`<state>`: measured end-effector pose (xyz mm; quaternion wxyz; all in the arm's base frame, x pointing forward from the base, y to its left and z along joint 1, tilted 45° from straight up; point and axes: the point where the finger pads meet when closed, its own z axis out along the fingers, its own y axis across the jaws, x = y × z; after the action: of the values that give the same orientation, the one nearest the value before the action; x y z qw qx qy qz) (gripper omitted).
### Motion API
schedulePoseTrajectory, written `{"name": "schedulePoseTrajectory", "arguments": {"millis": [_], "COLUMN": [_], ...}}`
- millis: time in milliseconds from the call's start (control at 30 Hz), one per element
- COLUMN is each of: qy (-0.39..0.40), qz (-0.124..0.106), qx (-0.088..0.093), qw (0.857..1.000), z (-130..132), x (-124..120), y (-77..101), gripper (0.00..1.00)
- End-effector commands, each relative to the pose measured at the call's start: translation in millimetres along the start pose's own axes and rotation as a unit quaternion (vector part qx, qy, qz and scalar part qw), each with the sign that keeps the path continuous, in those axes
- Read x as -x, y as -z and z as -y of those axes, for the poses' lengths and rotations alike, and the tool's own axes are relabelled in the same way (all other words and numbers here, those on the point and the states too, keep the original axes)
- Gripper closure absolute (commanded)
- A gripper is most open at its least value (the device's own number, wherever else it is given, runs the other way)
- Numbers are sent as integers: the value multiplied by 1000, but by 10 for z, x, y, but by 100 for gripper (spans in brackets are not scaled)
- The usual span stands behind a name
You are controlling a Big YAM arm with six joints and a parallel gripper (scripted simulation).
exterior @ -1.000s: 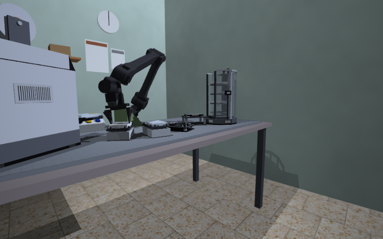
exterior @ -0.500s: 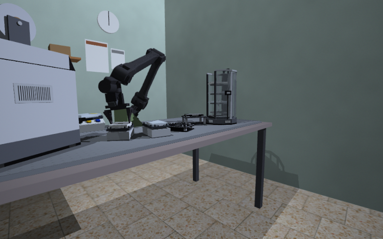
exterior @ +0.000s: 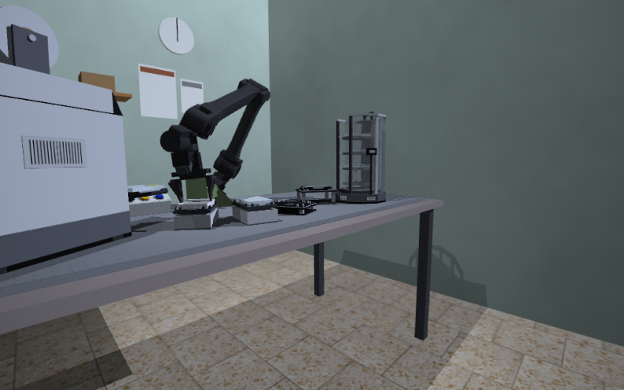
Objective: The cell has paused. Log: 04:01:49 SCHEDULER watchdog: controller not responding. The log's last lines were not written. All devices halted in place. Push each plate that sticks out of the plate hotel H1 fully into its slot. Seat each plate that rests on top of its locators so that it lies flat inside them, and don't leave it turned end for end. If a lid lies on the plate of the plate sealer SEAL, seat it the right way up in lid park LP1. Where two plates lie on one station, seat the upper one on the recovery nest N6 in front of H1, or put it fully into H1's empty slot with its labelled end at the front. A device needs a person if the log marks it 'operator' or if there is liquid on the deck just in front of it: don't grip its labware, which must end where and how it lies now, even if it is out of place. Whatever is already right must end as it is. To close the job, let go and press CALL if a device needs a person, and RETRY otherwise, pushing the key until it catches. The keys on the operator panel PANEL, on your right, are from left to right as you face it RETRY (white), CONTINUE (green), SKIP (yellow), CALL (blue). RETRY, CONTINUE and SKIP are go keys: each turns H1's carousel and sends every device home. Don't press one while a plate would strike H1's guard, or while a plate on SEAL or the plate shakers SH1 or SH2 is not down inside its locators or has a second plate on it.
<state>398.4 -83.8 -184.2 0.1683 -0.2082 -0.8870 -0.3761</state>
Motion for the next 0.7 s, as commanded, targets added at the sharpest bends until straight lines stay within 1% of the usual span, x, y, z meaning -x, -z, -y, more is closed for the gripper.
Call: {"name": "schedulePoseTrajectory", "arguments": {"millis": [0, 367, 400, 667], "qy": [-5, -5, -5, -5], "qz": [-15, -15, -15, -15], "qx": [-2, -3, -3, -3], "qw": [1000, 1000, 1000, 1000], "z": [-12, -12, -12, -12], "x": [-41, -41, -41, -41], "y": [-175, -175, -175, -175], "gripper": [18, 18, 0, 0]}}
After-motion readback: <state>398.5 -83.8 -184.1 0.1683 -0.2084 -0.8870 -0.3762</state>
